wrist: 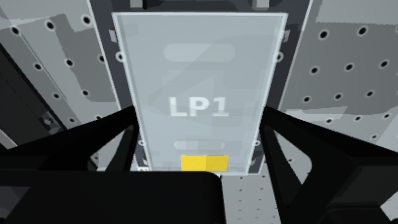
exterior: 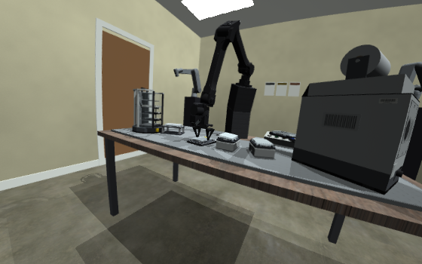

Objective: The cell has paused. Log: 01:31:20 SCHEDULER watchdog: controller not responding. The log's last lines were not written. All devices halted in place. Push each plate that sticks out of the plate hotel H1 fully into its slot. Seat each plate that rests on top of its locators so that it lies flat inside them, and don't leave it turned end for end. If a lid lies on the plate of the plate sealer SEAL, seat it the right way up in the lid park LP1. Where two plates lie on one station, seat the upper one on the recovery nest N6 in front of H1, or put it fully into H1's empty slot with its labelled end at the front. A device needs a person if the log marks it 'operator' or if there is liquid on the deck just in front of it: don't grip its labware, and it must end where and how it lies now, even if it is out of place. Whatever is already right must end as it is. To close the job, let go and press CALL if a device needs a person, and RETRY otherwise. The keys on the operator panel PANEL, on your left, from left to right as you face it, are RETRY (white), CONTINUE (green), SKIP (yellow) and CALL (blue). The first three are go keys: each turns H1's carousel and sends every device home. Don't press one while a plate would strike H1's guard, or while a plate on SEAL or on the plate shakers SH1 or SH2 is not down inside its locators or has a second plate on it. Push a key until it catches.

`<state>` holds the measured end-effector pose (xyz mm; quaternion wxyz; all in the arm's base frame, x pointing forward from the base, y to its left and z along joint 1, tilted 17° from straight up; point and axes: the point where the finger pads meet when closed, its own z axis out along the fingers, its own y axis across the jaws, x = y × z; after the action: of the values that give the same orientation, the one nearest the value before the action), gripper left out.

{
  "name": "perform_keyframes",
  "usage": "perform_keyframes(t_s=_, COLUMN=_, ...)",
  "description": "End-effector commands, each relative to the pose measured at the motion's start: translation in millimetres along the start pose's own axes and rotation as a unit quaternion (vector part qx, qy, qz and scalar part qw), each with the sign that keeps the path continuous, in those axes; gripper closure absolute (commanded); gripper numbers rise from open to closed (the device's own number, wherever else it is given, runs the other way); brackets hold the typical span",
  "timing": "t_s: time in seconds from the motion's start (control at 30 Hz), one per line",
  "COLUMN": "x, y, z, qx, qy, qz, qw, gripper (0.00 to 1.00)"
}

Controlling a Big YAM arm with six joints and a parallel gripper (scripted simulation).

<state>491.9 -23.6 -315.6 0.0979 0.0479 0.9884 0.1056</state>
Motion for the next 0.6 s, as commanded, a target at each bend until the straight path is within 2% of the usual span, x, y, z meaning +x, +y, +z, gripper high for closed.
perform_keyframes(t_s=0.0, x=-0.4, y=5.5, z=9.4, qx=0.000, qy=-0.002, qz=-0.002, qw=1.000, gripper=0.16)
perform_keyframes(t_s=0.57, x=0.4, y=5.5, z=11.9, qx=0.000, qy=0.000, qz=-0.002, qw=1.000, gripper=0.16)
